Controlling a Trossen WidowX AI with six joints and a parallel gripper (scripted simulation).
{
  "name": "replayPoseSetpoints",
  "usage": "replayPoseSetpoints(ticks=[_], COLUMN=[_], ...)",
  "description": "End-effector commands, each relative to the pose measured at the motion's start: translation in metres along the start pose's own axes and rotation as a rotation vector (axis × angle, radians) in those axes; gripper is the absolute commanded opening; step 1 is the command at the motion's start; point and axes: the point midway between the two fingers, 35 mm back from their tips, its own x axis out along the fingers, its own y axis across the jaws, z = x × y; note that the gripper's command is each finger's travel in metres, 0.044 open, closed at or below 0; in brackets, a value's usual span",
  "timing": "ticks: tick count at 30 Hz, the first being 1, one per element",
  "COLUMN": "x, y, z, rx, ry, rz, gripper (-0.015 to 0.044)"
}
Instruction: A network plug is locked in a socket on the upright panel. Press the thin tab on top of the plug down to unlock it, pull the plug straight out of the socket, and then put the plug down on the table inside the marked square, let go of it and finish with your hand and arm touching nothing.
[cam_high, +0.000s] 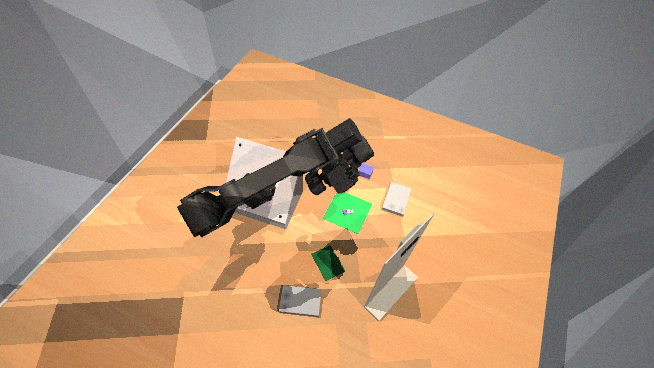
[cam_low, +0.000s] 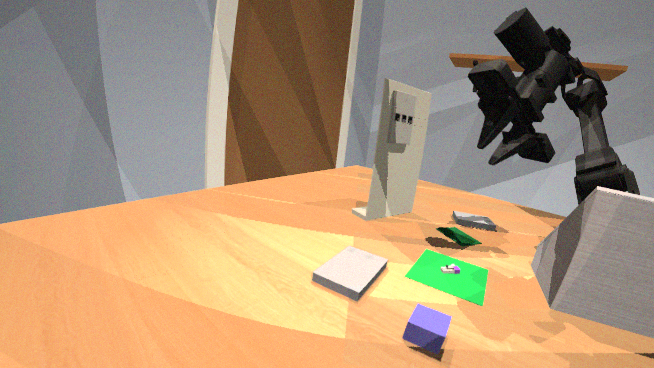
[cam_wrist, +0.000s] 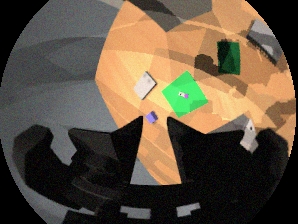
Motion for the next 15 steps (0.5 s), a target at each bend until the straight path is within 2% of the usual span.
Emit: replayPoseSetpoints(ticks=[1,9,15], x=[-0.013,-0.032,-0.032], y=[0.006,0.014,0.014], z=[0.001,0.000,0.000], rx=[0.004,0.003,0.003], ry=[-0.006,-0.013,-0.013], rz=[-0.003,-0.004,-0.004], gripper=[0.0156,0.0156,0.0314])
